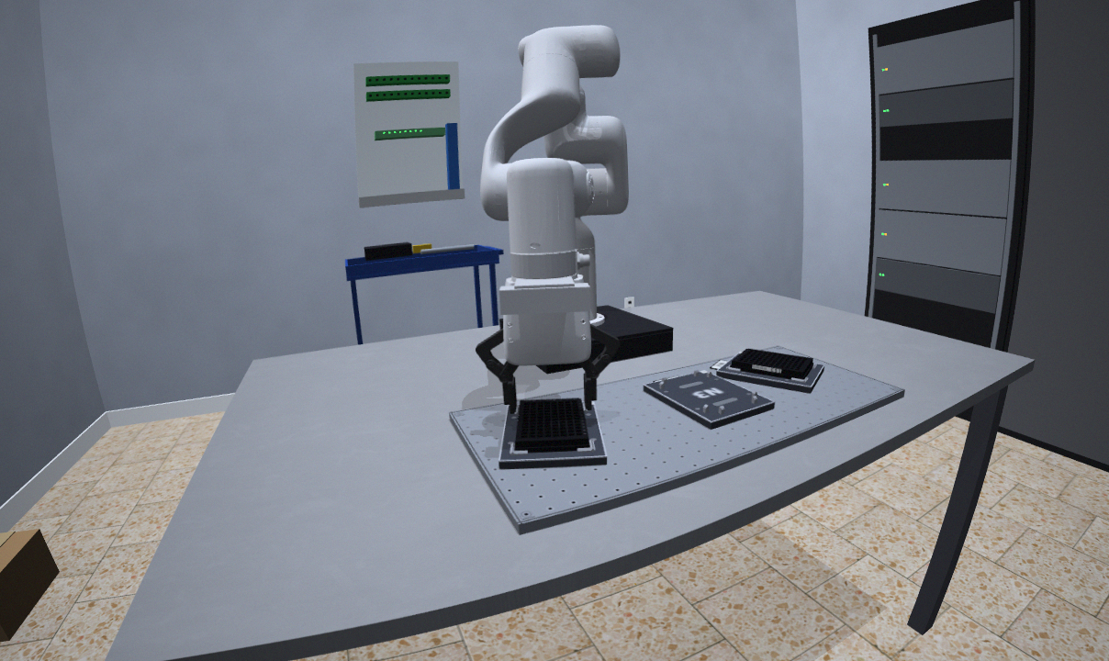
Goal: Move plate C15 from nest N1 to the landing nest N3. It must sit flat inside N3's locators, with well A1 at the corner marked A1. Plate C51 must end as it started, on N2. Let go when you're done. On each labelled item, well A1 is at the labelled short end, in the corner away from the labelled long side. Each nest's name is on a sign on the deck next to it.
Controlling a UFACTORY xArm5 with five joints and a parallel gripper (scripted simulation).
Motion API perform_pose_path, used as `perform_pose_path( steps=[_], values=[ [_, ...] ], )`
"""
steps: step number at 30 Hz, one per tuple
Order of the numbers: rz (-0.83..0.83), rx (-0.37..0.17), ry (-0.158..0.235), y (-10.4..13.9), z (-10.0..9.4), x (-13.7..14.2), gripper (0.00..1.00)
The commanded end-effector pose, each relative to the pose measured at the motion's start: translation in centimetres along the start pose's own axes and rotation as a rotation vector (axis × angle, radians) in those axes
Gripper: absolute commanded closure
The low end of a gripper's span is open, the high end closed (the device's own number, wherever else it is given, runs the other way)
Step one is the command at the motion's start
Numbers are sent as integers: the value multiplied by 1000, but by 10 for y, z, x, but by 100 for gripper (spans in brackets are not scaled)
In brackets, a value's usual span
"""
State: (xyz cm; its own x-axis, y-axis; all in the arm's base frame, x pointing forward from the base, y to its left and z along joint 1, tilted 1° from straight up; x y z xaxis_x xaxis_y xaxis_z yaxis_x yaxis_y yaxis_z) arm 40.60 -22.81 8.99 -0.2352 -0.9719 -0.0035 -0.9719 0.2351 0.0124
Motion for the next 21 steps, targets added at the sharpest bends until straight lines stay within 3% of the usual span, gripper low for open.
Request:
perform_pose_path(
  steps=[1, 21],
  values=[
    [0, 2, 4, -1, 1, 0, 0],
    [0, 2, 4, -1, 13, 0, 0]
  ],
)
Point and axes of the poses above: the point where the finger pads meet when closed, its own z axis out along the fingers, its own x axis across the jaws, y = z × x, the point moved 8 cm from there along -z, back along the fingers, and after that the axes turned 9 degrees about -z, right-handed, at the moved point
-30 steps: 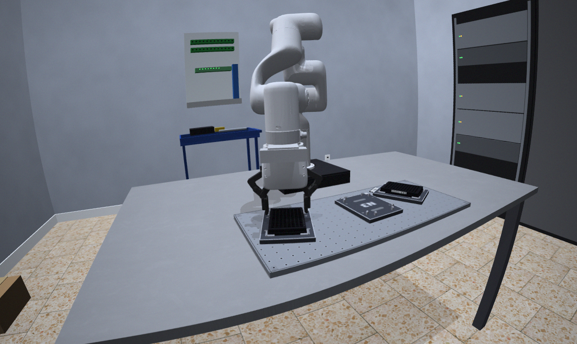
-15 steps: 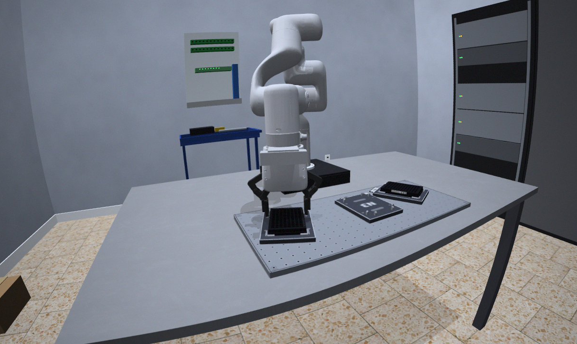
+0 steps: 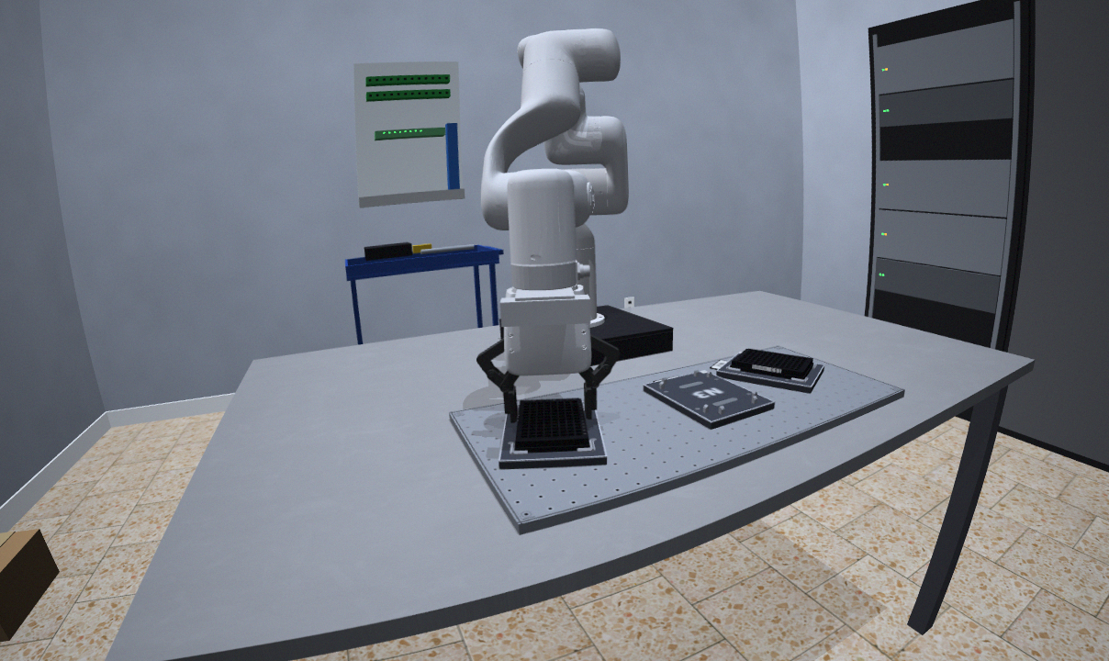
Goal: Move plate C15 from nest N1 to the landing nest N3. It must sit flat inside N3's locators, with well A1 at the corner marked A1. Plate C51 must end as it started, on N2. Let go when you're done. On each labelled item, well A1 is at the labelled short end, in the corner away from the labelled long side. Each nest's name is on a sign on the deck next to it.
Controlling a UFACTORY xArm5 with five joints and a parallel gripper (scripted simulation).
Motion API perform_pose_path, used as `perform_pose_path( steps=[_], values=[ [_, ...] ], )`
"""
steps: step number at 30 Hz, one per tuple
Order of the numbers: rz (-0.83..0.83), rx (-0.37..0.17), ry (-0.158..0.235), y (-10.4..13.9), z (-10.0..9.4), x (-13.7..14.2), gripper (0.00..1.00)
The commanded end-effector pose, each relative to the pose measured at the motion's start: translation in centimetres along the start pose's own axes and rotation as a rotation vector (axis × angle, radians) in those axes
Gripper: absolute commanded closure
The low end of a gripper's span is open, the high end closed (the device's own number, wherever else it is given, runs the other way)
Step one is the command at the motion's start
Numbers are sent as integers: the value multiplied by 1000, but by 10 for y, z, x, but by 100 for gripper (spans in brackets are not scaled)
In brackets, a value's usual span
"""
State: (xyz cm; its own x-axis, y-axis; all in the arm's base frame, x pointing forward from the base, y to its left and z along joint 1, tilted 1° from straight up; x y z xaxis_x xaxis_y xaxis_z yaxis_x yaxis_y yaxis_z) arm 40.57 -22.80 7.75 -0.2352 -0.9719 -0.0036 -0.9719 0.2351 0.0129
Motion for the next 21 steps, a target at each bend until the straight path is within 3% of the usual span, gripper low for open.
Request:
perform_pose_path(
  steps=[1, 21],
  values=[
    [0, 3, 4, -1, 2, 0, 0],
    [0, 3, 4, -1, 6, 0, 0]
  ],
)
Point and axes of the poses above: the point where the finger pads meet when closed, its own z axis out along the fingers, its own x axis across the jaws, y = z × x, the point moved 8 cm from there along -z, back along the fingers, and after that the axes turned 9 degrees about -z, right-handed, at the moved point
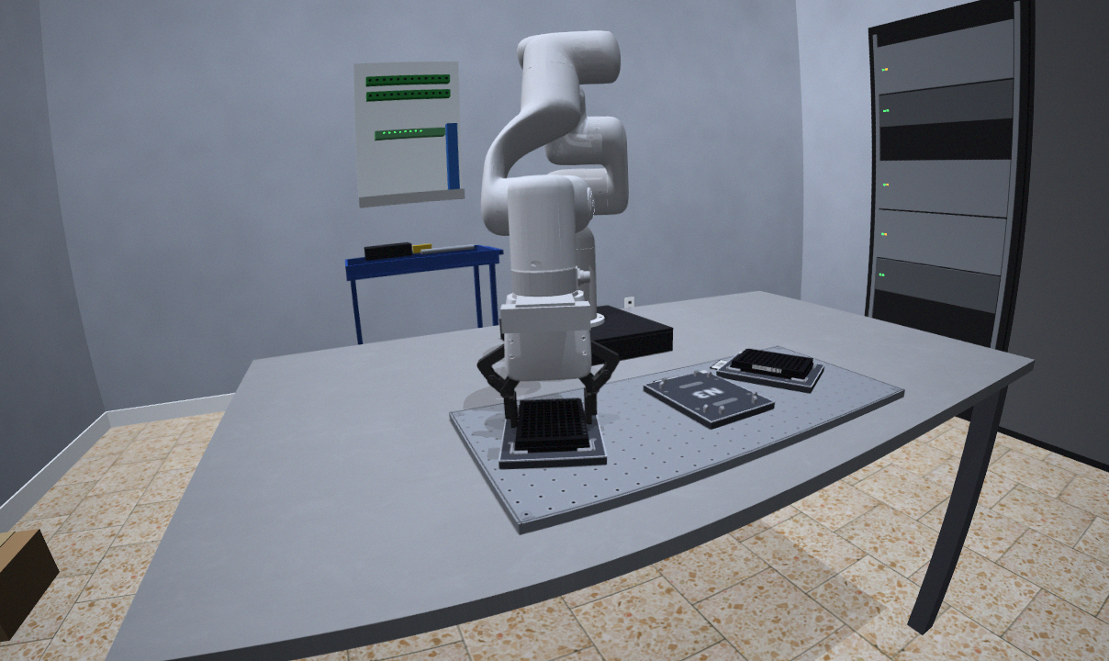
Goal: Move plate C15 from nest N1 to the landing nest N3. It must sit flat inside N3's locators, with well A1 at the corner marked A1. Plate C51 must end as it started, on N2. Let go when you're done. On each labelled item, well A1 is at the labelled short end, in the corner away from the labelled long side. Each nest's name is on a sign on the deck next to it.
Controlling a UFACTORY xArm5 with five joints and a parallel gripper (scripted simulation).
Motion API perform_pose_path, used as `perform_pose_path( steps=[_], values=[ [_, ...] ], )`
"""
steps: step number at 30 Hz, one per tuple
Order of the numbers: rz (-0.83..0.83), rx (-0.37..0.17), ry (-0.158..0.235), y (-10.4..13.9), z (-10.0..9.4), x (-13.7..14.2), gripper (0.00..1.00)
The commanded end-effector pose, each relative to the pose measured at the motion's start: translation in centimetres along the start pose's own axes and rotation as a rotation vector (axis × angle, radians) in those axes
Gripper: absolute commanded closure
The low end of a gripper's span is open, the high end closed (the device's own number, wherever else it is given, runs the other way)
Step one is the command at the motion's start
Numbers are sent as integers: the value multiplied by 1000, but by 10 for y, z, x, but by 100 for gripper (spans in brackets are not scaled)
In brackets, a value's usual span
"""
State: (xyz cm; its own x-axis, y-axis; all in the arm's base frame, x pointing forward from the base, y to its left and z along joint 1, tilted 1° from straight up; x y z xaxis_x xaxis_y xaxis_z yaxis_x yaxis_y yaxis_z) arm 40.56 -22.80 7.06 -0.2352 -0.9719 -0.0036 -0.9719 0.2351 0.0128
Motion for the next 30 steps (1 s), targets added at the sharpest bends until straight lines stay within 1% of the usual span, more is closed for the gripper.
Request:
perform_pose_path(
  steps=[1, 5, 6, 30],
  values=[
    [0, 3, 4, -1, -1, 0, 0],
    [0, 3, 4, -1, -1, 0, 0],
    [0, 3, 4, -1, -2, 0, 100],
    [0, 3, 4, -1, -2, 0, 100]
  ],
)
Point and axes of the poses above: the point where the finger pads meet when closed, its own z axis out along the fingers, its own x axis across the jaws, y = z × x, the point moved 8 cm from there along -z, back along the fingers, and after that the axes turned 9 degrees about -z, right-handed, at the moved point
